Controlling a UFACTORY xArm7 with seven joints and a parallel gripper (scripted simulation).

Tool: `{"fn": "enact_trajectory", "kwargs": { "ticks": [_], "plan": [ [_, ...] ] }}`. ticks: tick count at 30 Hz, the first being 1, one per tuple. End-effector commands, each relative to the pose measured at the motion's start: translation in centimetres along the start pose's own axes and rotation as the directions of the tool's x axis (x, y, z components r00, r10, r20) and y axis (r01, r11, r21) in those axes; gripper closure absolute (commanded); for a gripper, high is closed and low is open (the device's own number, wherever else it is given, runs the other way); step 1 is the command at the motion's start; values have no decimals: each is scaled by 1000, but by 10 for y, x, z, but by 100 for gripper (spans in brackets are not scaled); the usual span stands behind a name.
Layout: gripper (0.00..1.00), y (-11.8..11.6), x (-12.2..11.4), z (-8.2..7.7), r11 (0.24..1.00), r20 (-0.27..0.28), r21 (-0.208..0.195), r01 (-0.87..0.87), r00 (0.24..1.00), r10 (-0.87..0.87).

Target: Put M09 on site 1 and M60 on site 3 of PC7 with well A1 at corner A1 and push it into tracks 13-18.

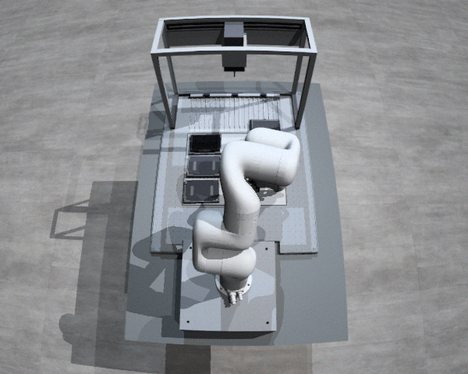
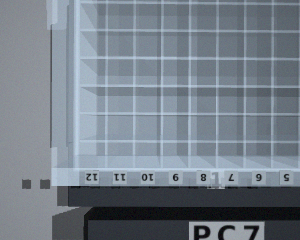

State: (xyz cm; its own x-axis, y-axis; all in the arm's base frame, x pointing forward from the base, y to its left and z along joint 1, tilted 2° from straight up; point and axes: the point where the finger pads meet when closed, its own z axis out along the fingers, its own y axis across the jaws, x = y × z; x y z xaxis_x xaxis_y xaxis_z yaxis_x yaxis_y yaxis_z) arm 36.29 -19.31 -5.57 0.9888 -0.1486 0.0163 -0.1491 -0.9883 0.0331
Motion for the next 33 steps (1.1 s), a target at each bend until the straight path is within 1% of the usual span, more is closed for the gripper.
{"fn": "enact_trajectory", "kwargs": {
  "ticks": [1,33],
  "plan": [
    [18,0,5,-1,1000,-3,-1,0,1000,0],
    [18,0,34,-1,1000,-3,-1,0,1000,0]
  ]
}}
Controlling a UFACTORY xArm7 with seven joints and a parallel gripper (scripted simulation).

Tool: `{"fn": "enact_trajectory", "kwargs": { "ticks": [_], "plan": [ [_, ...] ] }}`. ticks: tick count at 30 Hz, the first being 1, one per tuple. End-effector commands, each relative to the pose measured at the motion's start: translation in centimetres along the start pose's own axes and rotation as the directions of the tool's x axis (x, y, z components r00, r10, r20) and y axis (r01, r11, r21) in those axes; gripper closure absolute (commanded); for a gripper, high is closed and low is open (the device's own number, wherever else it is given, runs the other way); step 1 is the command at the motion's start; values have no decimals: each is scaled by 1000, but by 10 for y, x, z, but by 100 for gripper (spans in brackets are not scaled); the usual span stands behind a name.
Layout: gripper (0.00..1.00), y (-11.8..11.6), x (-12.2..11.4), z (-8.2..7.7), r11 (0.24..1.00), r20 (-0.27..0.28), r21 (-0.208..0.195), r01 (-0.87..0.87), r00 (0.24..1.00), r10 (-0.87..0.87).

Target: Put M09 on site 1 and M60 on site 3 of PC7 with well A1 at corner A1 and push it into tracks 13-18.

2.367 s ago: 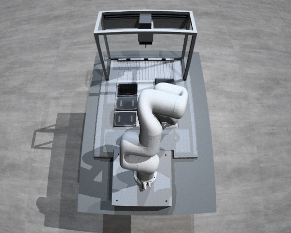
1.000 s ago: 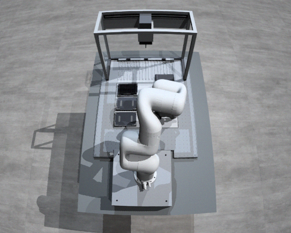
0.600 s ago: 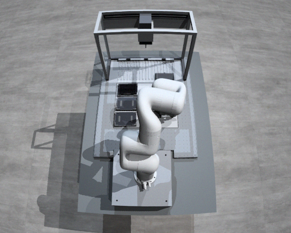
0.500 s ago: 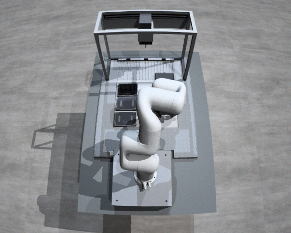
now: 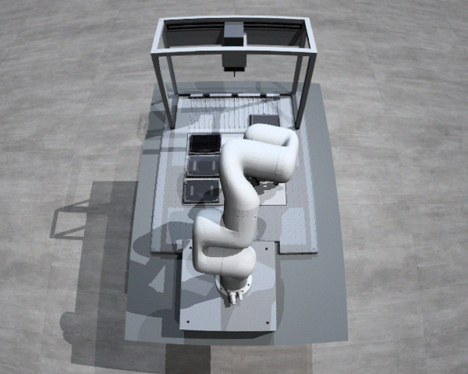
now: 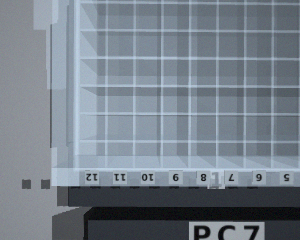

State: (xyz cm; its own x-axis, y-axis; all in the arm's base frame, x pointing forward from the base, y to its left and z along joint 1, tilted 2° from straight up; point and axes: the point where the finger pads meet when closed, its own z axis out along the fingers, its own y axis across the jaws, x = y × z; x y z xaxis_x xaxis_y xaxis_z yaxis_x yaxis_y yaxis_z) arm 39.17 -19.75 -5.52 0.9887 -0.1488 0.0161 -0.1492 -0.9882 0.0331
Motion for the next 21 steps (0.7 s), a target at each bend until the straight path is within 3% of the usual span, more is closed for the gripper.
{"fn": "enact_trajectory", "kwargs": {
  "ticks": [1,21],
  "plan": [
    [18,0,5,-1,1000,-3,-1,0,1000,0],
    [18,0,23,-1,1000,-3,-1,0,1000,0]
  ]
}}
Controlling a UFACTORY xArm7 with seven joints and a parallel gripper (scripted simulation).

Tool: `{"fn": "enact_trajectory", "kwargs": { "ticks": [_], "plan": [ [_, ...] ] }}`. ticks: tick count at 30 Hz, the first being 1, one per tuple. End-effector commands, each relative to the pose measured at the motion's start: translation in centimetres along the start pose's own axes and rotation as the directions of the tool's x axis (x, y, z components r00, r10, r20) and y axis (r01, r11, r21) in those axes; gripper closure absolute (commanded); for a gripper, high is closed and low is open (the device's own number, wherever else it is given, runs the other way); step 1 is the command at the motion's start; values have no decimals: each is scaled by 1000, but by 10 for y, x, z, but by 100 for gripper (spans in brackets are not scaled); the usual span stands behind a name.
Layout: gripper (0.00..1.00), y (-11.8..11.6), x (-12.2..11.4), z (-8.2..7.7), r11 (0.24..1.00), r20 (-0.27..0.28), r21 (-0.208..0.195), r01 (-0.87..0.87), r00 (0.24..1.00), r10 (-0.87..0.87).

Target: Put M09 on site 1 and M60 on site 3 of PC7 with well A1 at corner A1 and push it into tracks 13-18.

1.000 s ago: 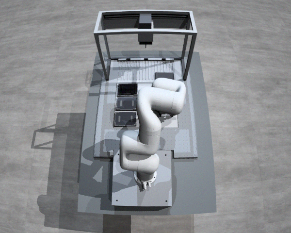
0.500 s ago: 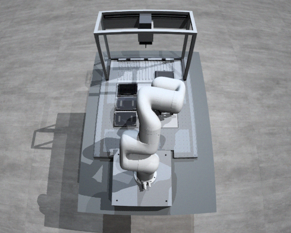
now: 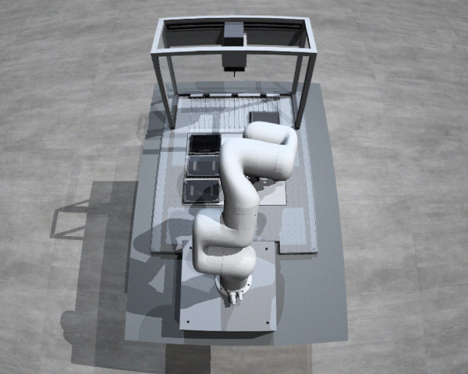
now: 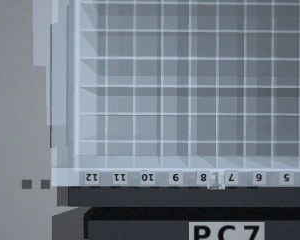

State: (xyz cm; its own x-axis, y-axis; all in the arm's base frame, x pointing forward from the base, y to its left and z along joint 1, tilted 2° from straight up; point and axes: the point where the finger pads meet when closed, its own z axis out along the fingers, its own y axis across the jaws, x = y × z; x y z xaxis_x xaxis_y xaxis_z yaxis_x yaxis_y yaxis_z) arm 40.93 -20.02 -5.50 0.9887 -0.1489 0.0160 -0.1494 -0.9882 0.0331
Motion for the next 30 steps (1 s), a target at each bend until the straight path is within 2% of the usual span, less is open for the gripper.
{"fn": "enact_trajectory", "kwargs": {
  "ticks": [1,30],
  "plan": [
    [18,0,7,-1,1000,-4,-1,0,1000,0],
    [18,0,32,-1,1000,-4,-1,0,1000,0]
  ]
}}
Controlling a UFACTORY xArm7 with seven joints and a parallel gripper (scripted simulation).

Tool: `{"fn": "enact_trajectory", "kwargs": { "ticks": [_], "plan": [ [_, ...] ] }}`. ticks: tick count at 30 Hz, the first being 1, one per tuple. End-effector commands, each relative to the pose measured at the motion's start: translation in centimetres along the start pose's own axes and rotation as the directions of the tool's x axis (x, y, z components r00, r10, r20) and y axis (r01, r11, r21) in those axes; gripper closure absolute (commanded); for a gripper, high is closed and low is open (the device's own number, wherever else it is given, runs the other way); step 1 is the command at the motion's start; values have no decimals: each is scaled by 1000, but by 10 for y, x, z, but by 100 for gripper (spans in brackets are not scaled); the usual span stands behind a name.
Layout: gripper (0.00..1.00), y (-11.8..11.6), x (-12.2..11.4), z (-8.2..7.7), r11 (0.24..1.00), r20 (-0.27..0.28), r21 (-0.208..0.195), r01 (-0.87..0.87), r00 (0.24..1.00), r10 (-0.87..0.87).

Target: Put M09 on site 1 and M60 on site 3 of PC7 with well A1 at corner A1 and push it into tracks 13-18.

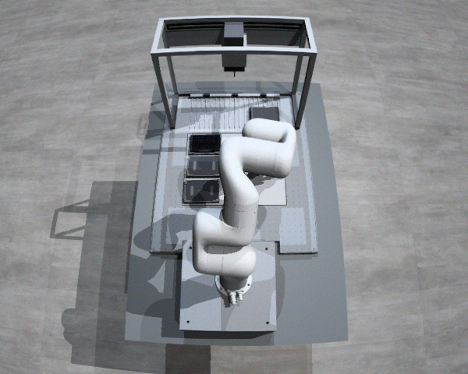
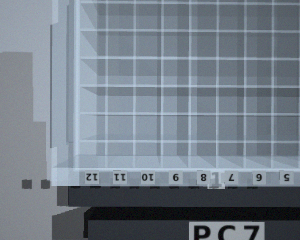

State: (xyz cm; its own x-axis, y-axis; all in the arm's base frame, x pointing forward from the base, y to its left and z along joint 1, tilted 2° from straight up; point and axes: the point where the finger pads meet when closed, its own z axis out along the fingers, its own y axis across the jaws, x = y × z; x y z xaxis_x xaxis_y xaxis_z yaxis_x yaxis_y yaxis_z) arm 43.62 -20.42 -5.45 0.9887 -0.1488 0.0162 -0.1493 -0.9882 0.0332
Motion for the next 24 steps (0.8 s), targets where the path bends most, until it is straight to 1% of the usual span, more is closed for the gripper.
{"fn": "enact_trajectory", "kwargs": {
  "ticks": [1,24],
  "plan": [
    [18,0,5,-1,1000,-4,-1,0,1000,0],
    [18,0,27,-1,1000,-4,-1,0,1000,0]
  ]
}}
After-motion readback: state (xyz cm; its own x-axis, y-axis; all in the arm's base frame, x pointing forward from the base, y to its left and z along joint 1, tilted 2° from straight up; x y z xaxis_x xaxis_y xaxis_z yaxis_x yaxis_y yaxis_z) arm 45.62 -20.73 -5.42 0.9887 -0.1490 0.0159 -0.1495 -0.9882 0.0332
